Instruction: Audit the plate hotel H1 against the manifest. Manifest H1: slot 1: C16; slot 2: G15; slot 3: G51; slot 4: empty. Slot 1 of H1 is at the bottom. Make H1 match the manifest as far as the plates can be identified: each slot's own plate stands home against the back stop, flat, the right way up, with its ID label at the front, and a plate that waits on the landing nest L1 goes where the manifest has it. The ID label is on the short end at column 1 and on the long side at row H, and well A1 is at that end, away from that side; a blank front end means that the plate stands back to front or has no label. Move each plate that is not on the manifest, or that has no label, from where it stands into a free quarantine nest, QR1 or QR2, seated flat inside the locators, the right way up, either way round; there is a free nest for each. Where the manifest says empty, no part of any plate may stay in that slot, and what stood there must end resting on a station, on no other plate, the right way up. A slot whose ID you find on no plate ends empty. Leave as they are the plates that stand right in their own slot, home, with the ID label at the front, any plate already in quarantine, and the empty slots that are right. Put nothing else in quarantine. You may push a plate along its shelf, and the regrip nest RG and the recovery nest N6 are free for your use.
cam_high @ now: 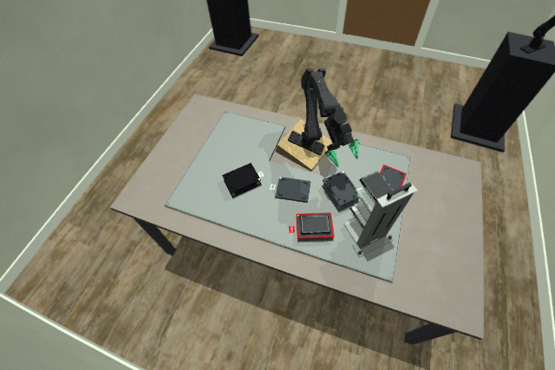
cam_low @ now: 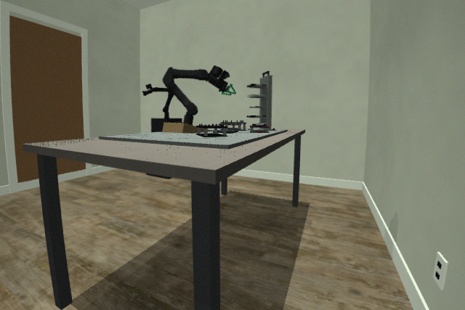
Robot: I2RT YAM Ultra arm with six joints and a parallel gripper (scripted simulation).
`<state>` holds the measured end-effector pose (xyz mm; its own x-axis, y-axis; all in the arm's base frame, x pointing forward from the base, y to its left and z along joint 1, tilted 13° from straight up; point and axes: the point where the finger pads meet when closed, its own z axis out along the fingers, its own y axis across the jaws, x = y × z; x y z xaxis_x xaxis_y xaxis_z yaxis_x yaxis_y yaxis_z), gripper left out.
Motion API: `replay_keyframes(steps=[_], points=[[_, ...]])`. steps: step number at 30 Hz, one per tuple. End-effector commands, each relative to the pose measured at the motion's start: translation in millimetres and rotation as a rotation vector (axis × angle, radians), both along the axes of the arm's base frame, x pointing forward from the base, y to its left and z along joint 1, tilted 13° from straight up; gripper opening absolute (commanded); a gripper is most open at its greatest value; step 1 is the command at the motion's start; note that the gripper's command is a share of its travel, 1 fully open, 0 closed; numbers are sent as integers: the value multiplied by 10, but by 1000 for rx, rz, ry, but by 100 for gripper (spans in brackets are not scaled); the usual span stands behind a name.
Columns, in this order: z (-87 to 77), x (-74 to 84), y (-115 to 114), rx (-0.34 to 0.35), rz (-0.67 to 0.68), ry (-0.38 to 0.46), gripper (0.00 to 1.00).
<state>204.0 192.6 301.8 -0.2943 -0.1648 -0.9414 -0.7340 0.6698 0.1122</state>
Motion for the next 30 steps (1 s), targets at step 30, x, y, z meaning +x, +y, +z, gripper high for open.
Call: replay_keyframes(steps=[30], points=[[1005, -49, -226, 3, 3, -9, 100]])
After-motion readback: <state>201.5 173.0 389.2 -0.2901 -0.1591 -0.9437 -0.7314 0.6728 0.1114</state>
